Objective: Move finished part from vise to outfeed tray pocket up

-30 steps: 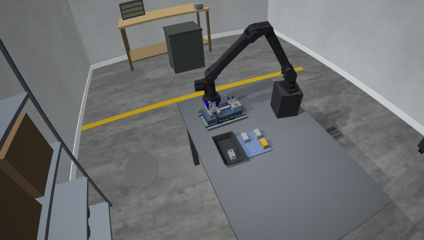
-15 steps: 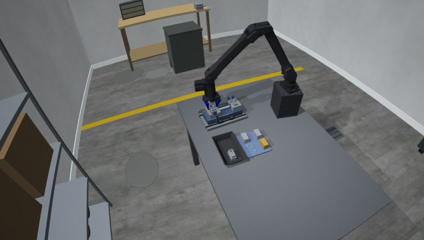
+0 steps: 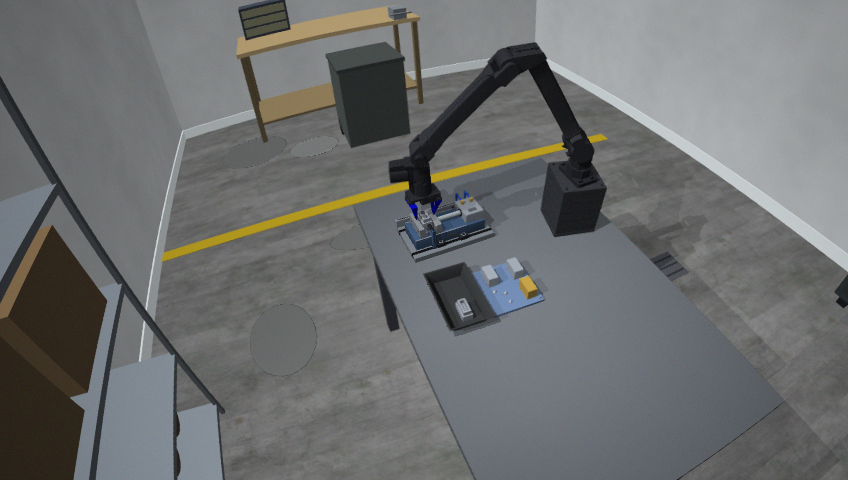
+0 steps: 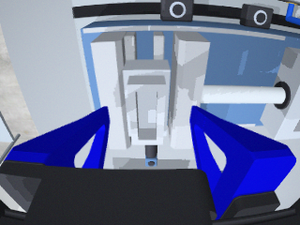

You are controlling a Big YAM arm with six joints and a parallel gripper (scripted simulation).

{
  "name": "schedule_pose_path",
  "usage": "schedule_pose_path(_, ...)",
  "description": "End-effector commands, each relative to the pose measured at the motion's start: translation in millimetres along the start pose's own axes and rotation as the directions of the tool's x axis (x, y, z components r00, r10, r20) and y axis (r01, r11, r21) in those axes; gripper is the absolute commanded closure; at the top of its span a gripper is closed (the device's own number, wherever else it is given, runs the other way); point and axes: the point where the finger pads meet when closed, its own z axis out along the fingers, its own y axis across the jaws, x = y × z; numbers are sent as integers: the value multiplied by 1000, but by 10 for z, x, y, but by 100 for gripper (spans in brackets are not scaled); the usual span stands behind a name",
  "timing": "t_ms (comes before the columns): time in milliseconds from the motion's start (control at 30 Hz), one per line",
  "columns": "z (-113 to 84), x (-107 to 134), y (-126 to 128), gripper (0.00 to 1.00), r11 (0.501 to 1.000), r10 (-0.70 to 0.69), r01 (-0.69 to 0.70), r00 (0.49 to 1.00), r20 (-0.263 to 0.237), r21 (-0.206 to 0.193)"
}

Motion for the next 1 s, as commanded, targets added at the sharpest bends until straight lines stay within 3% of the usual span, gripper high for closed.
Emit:
schedule_pose_path(0,-110,-5,291,36,999,-9,10,1000,17,-54)
schedule_pose_path(700,-110,-5,291,36,999,-9,10,1000,17,-54)
schedule_pose_path(733,-110,-5,291,100,999,-9,10,1000,17,-54)
schedule_pose_path(967,-117,-6,285,100,999,-10,11,1000,17,-51)
